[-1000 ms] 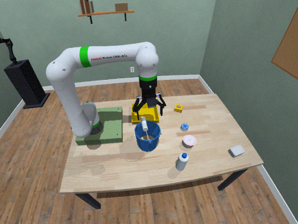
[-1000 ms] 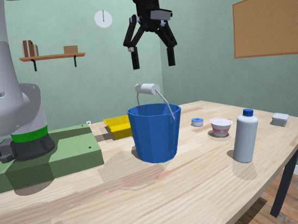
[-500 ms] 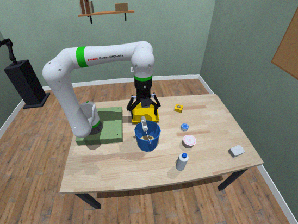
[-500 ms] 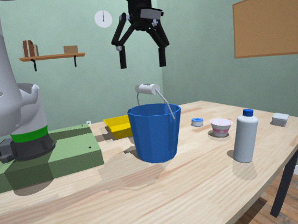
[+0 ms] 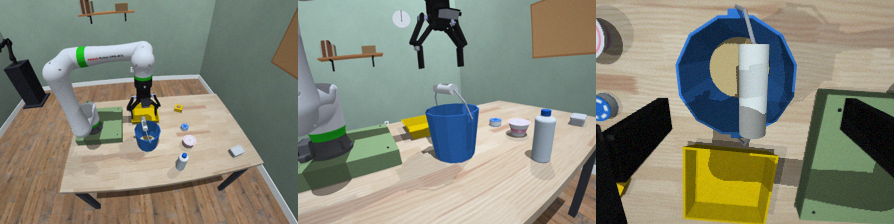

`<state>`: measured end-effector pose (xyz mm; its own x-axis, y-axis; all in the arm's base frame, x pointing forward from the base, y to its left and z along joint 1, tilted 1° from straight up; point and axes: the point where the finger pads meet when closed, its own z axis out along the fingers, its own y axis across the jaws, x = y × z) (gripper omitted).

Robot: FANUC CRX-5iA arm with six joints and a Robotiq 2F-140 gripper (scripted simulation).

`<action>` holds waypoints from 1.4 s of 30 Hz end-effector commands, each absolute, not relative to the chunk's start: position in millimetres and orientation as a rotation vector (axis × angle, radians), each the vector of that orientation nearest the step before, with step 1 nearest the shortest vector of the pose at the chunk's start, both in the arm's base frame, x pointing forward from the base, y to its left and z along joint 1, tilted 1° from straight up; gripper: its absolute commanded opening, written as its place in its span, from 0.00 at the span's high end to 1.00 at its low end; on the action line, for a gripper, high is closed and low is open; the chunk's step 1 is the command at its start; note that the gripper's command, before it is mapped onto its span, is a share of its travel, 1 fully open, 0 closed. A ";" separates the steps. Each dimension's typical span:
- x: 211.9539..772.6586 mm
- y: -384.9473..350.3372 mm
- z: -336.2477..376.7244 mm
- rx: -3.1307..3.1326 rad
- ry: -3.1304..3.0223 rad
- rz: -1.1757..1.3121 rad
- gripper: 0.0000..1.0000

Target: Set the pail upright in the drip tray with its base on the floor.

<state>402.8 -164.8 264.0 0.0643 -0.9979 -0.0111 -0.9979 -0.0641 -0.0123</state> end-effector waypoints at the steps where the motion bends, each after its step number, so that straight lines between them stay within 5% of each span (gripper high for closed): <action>1: 403.1 -165.1 264.9 -2.279 2.137 -0.004 0.00; 42: 403.6 -165.1 231.8 -2.279 2.139 -0.003 0.00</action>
<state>403.1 -164.8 238.1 0.0632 -0.9979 -0.0107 -0.9979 -0.0631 -0.0117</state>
